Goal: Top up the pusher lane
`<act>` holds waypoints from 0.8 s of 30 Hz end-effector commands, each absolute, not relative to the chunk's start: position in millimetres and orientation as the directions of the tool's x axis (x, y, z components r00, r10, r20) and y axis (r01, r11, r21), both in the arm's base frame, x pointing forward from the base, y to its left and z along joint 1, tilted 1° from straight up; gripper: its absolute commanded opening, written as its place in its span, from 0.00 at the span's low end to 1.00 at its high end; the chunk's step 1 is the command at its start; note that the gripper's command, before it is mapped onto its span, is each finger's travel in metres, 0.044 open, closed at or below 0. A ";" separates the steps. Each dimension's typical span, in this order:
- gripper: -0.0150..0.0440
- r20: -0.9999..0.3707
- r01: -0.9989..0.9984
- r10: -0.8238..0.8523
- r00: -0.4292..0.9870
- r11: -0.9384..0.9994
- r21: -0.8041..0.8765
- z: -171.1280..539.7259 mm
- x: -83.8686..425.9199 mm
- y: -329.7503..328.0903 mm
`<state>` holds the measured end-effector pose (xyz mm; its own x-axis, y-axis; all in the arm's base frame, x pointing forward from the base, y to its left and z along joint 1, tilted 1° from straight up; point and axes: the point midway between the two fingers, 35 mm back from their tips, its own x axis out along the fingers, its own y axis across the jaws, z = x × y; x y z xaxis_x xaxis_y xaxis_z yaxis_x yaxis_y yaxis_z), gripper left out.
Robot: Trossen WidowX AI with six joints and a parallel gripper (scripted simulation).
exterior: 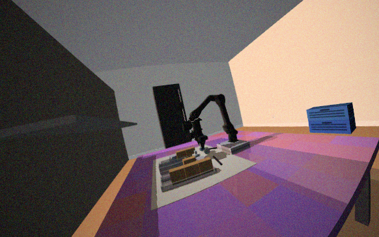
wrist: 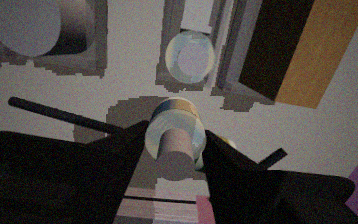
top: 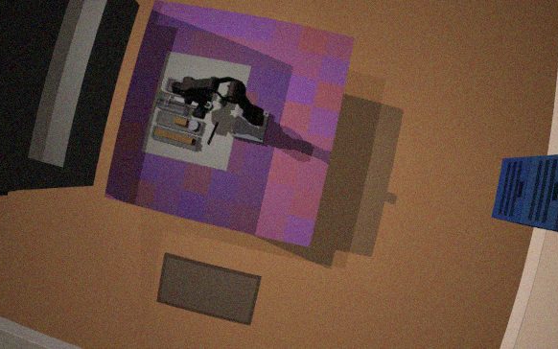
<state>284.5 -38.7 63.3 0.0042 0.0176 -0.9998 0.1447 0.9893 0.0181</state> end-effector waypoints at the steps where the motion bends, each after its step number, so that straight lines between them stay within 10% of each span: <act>1: 0.25 -1.000 0.137 0.014 0.012 0.990 0.015 60.3 288.4 -42.5; 24: 0.25 -1.000 0.137 0.014 0.013 0.990 0.015 38.5 292.6 -42.7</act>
